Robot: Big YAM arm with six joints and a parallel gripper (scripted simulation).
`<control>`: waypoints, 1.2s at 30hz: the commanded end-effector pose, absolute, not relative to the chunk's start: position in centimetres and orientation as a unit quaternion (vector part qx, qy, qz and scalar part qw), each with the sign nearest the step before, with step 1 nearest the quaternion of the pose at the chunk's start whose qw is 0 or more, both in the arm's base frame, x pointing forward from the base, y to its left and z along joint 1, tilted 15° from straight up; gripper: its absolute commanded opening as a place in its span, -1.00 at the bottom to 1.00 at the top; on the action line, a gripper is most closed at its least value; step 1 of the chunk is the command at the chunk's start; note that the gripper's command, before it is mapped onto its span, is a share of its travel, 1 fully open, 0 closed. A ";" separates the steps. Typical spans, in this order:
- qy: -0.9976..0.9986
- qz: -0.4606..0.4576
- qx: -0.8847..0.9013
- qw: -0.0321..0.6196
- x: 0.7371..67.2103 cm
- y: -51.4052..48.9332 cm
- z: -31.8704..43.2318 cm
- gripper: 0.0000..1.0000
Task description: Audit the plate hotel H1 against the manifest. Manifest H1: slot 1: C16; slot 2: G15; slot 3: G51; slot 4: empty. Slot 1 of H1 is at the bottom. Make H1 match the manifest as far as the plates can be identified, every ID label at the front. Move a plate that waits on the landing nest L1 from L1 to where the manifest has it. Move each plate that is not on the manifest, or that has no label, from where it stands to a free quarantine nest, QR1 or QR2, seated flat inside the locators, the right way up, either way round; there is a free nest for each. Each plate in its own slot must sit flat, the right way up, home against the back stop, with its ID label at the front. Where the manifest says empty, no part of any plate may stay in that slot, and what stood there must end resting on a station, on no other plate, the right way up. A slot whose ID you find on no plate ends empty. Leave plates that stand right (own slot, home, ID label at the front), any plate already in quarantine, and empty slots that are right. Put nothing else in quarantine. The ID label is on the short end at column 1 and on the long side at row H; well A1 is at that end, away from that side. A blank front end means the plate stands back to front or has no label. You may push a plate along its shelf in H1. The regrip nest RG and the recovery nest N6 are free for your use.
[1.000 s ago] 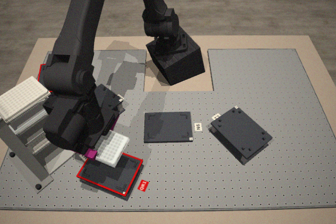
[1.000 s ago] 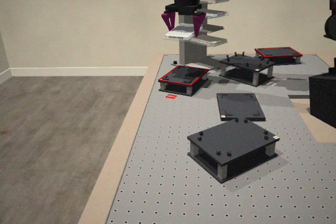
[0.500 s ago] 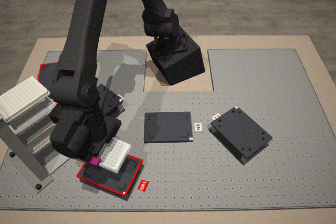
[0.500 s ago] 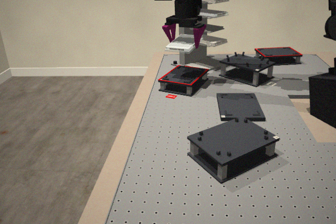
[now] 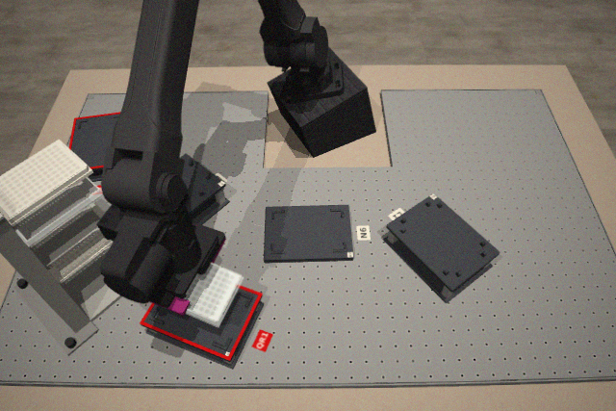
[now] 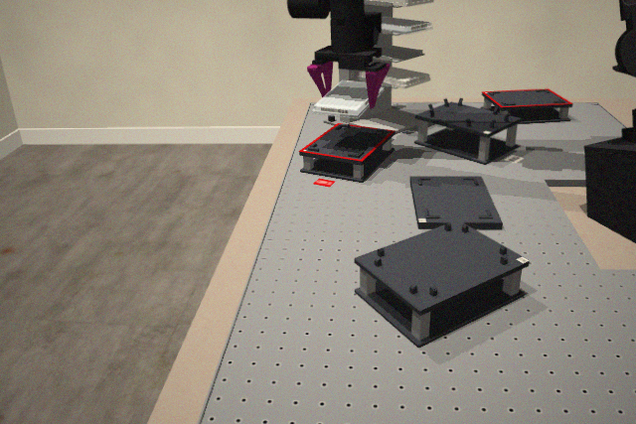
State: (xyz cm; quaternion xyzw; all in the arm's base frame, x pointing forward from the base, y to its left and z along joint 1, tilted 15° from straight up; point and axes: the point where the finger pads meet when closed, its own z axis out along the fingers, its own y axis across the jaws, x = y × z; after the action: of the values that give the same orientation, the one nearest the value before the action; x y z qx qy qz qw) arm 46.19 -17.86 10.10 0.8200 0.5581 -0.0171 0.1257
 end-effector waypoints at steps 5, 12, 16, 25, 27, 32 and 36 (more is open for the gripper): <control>0.556 -0.002 0.818 0.147 47.4 -18.3 12.3 0.72; 0.556 -0.002 0.818 0.147 47.4 -18.3 12.3 0.72; 0.556 -0.002 0.818 0.147 47.4 -18.3 12.3 0.72; 0.556 0.002 0.817 0.153 47.9 -18.9 12.7 0.72; 0.556 -0.003 0.818 0.146 47.6 -19.0 11.5 0.72; 0.556 -0.007 0.819 0.141 46.6 -18.8 10.8 0.72; 0.556 -0.009 0.819 0.139 46.6 -18.8 10.4 0.72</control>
State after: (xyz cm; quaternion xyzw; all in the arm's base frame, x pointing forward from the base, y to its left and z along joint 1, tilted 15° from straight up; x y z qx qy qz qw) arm 46.45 -18.11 9.97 0.8196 0.5576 -0.0134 0.1310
